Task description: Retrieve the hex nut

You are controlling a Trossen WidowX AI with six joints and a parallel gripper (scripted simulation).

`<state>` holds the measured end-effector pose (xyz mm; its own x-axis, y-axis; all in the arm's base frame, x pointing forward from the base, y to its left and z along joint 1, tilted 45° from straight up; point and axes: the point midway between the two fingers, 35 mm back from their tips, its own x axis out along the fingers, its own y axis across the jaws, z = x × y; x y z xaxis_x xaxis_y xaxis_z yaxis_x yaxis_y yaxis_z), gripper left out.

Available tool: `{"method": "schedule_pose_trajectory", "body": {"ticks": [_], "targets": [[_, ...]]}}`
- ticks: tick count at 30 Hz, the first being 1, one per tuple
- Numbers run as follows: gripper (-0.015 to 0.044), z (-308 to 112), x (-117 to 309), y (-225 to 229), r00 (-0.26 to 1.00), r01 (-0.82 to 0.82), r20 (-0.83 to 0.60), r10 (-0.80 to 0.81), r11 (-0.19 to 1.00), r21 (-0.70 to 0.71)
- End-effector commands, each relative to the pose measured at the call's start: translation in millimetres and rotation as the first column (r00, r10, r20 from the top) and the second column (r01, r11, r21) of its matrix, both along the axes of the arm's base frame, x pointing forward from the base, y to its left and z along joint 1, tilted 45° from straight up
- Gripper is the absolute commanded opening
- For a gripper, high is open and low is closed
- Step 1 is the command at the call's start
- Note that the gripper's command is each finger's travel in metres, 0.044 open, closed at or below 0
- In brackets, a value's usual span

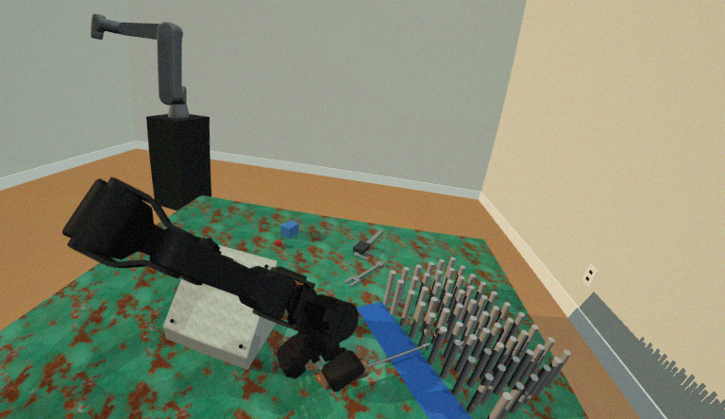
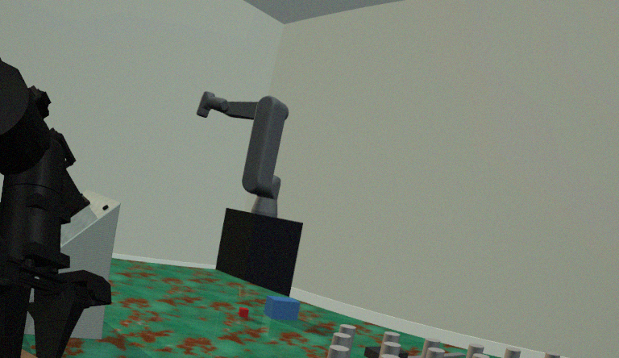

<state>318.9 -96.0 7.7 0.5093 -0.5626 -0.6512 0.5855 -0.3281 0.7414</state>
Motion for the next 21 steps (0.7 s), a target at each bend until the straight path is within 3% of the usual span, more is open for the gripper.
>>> {"method": "schedule_pose_trajectory", "body": {"ticks": [1, 21], "targets": [[0.0, 1.7, 5.9, 1.4, 1.0, 0.002, 0.014, -0.002, 1.0, 0.0], [0.0, -2.8, 15.6, 6.9, 1.0, 0.002, 0.014, -0.002, 1.0, 0.0]]}}
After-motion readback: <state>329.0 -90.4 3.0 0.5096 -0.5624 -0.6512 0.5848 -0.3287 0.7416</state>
